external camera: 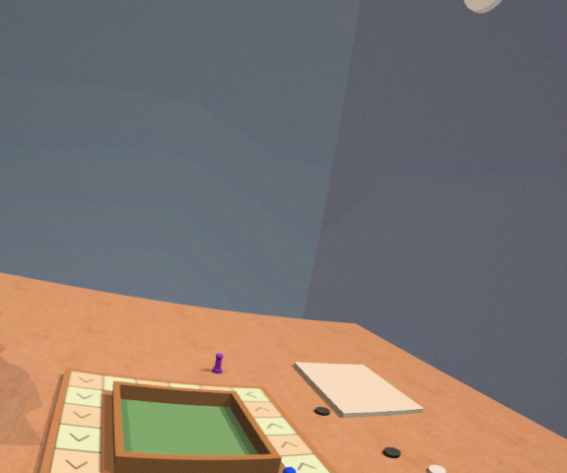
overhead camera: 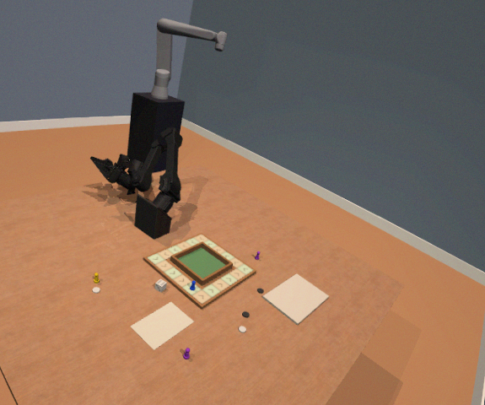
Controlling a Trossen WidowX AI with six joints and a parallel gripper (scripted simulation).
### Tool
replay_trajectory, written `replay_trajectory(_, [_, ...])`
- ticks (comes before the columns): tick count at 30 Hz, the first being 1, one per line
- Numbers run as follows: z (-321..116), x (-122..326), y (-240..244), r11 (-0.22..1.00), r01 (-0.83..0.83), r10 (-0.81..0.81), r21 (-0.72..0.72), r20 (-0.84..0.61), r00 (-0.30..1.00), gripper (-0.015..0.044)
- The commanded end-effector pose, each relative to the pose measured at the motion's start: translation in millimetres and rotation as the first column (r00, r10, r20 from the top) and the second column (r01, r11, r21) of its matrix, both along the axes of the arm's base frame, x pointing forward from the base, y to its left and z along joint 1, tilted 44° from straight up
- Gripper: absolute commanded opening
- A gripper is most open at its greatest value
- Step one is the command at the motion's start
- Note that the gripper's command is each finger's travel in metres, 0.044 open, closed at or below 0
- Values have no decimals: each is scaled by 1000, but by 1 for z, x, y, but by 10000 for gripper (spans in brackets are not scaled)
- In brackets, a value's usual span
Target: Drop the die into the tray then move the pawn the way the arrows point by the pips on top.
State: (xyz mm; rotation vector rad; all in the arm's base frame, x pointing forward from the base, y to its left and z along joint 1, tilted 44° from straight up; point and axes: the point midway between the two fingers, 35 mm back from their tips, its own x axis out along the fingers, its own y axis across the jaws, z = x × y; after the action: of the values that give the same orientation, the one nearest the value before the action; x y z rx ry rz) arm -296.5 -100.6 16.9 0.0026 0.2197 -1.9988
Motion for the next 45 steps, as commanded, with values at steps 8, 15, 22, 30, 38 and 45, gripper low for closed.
replay_trajectory(8, [5, -7, 24, 997, 82, -82, -1, 0, 997, 275])
replay_trajectory(15, [19, -34, 67, 975, 222, -220, 26, -63, 973, 275])
replay_trajectory(22, [42, -61, 126, 917, 394, -382, 58, -151, 912, 275])
replay_trajectory(30, [79, -75, 204, 804, 587, -551, 90, -257, 794, 275])
replay_trajectory(38, [127, -67, 291, 631, 768, -690, 113, -370, 621, 275])
replay_trajectory(45, [175, -39, 361, 442, 888, -765, 125, -465, 446, 275])
